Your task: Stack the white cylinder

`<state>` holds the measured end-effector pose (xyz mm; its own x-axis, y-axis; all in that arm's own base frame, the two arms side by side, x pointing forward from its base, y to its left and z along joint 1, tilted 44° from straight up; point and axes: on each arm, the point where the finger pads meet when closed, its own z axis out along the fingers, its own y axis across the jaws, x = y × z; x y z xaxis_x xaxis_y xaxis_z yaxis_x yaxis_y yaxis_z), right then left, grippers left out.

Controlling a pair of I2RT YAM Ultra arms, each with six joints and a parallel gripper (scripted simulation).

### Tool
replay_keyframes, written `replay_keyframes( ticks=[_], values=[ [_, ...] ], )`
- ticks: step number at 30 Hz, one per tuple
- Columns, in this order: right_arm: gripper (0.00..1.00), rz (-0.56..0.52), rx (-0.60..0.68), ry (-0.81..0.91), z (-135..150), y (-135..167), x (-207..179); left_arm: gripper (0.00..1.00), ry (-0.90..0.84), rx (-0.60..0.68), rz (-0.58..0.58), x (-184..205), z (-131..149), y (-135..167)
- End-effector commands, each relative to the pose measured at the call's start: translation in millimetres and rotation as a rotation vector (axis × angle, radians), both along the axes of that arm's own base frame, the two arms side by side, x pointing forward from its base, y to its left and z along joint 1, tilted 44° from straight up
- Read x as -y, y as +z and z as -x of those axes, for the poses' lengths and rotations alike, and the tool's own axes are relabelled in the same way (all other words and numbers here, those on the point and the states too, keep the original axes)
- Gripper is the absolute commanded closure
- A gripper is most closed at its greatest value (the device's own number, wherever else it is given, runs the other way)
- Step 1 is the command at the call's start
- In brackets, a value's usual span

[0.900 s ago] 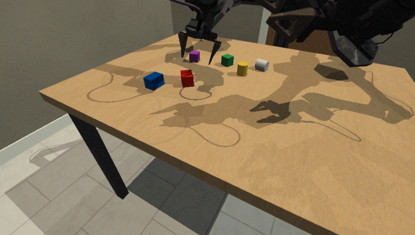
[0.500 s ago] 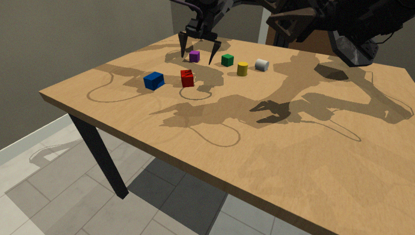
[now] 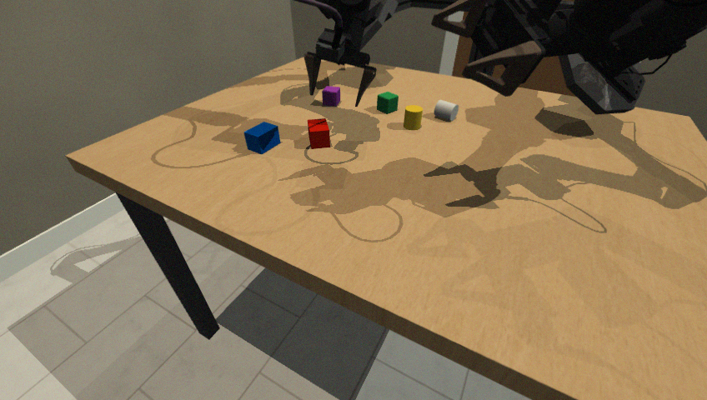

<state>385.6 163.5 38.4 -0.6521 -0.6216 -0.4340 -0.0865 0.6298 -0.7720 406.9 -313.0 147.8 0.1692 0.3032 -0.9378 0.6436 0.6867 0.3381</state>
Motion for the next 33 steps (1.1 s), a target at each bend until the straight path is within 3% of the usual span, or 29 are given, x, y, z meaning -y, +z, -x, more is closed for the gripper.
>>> replay_keyframes(
  ticks=[1, 5, 8, 22, 24, 33],
  values=[
    [0.0, -0.076, 0.054, 0.047, 24.1, 13.3, -3.8, 0.0, 0.038, -0.049, -0.222, -9.9, 36.5, -32.3],
    [0.0, -0.088, 0.066, 0.062, 53.0, 15.6, 11.8, 0.0, 0.086, -0.103, -0.388, -30.1, 68.3, -64.5],
    [0.0, -0.095, 0.071, 0.064, 58.1, 16.3, 14.3, 0.0, 0.104, -0.111, -0.428, -34.6, 72.6, -70.2],
    [0.0, -0.119, 0.093, 0.118, 163.0, 21.1, 75.6, 0.0, 0.222, -0.274, -0.933, -82.8, 180.3, -170.6],
    [0.0, -0.119, 0.093, 0.118, 163.0, 21.1, 75.6, 0.0, 0.222, -0.274, -0.933, -82.8, 180.3, -170.6],
    [0.0, -0.172, 0.13, 0.158, 198.2, 28.5, 88.7, 0.0, 0.24, -0.332, -1.172, -96.8, 230.7, -217.7]
  ],
)
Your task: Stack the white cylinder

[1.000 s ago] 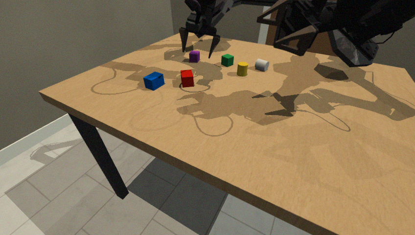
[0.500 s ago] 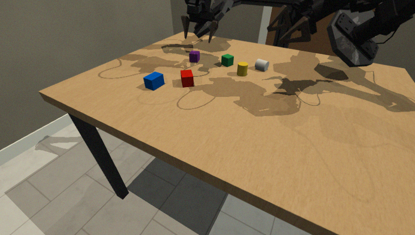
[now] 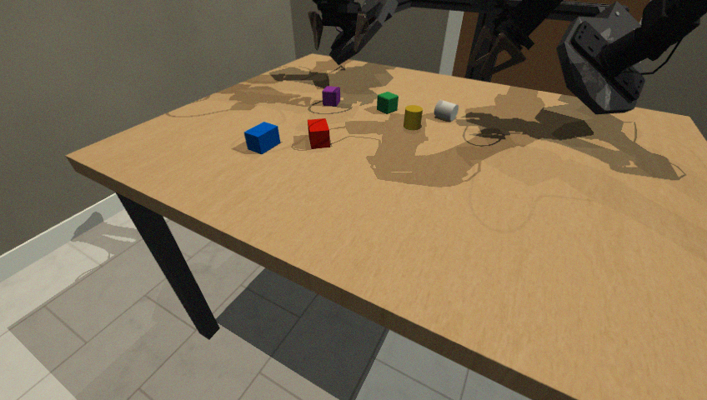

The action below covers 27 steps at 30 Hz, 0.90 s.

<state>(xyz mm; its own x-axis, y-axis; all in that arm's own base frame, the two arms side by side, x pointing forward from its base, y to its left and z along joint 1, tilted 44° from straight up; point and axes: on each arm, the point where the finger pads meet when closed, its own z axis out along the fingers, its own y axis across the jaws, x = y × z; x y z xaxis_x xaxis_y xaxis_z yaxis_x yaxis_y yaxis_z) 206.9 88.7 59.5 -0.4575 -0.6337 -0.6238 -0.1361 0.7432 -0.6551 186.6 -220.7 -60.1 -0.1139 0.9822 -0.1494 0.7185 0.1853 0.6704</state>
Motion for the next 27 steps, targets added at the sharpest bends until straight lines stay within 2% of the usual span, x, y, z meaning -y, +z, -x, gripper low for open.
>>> replay_keyframes(
  ticks=[1, 6, 11, 27],
  values=[
    [0.0, 0.008, 0.003, -0.041, 21.8, 7.8, 14.1, 0.0, 0.085, -0.024, -0.097, -4.8, 13.8, -13.4],
    [0.0, -0.002, 0.0, -0.019, 32.4, 7.0, 15.0, 0.0, 0.078, -0.048, -0.161, -4.5, 28.7, -29.4],
    [0.0, -0.015, 0.003, -0.008, 35.1, 9.2, 11.2, 0.0, 0.071, -0.05, -0.175, -2.9, 31.9, -33.4],
    [0.0, -0.019, 0.003, 0.019, 38.1, 8.7, 6.0, 0.0, 0.057, -0.048, -0.167, 2.6, 32.1, -35.0]
  ],
)
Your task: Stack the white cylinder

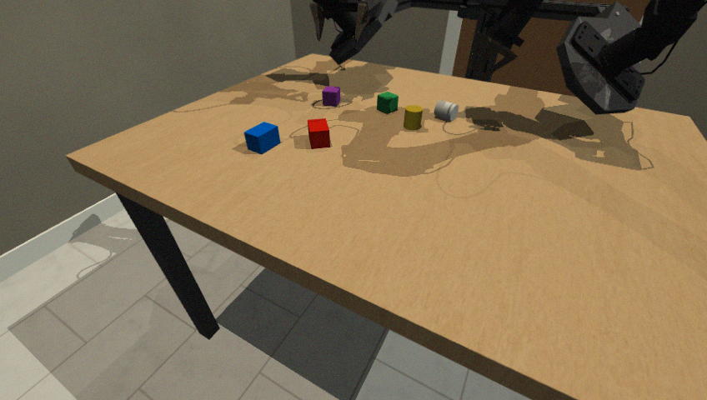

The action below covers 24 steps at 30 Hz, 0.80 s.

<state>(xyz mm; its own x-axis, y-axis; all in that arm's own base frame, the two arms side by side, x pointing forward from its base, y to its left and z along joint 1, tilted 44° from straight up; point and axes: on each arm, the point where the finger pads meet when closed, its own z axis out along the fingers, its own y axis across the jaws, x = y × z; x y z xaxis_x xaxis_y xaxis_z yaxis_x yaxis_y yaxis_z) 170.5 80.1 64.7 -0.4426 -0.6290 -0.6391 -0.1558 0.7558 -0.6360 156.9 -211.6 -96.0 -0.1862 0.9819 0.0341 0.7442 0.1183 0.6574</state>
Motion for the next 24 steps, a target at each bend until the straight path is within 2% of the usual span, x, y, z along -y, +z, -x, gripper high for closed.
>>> replay_keyframes(
  ticks=[1, 19, 24],
  values=[
    [0.0, 0.006, 0.005, -0.006, 1.7, 3.5, -2.6, 0.0, -0.014, 0.006, 0.011, 11.6, 2.4, 0.9],
    [0.0, 0.011, 0.006, -0.005, 1.6, 3.9, -2.2, 0.0, -0.017, 0.004, 0.005, 10.9, 2.7, 0.8],
    [0.0, -0.006, 0.015, 0.025, -5.7, -4.3, -6.0, 0.0, -0.131, 0.002, 0.157, 52.6, 9.8, 6.0]
  ],
)
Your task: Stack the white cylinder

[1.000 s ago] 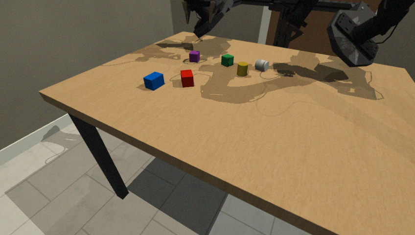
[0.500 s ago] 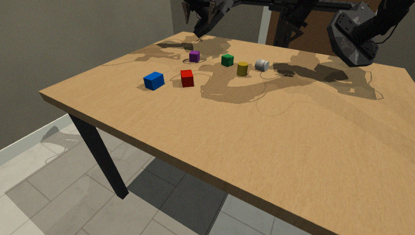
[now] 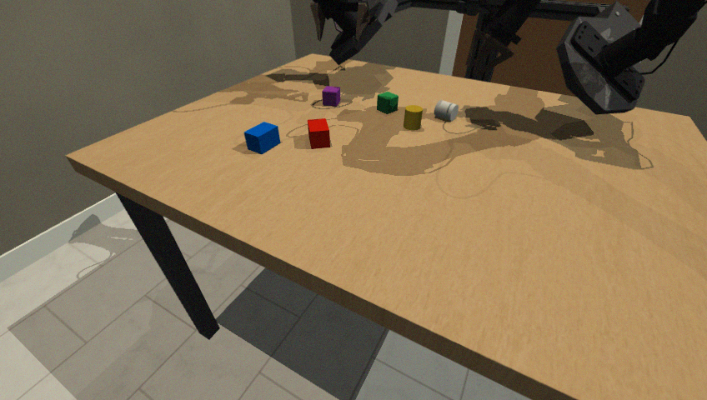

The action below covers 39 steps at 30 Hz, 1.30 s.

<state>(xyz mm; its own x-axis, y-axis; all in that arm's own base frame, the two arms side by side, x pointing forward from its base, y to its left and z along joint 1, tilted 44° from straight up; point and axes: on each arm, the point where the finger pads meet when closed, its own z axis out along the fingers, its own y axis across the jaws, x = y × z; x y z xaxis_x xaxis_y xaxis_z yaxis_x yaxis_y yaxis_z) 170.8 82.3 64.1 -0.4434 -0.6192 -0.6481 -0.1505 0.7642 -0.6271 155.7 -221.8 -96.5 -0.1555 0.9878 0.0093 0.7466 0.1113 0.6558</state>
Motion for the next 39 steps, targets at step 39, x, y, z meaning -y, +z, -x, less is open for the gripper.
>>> replay_keyframes(
  ticks=[39],
  values=[
    [0.23, 0.017, -0.016, 0.004, -15.4, -30.3, 23.2, 0.0, -0.478, 0.012, 0.431, 124.7, 78.0, 52.6]
  ],
)
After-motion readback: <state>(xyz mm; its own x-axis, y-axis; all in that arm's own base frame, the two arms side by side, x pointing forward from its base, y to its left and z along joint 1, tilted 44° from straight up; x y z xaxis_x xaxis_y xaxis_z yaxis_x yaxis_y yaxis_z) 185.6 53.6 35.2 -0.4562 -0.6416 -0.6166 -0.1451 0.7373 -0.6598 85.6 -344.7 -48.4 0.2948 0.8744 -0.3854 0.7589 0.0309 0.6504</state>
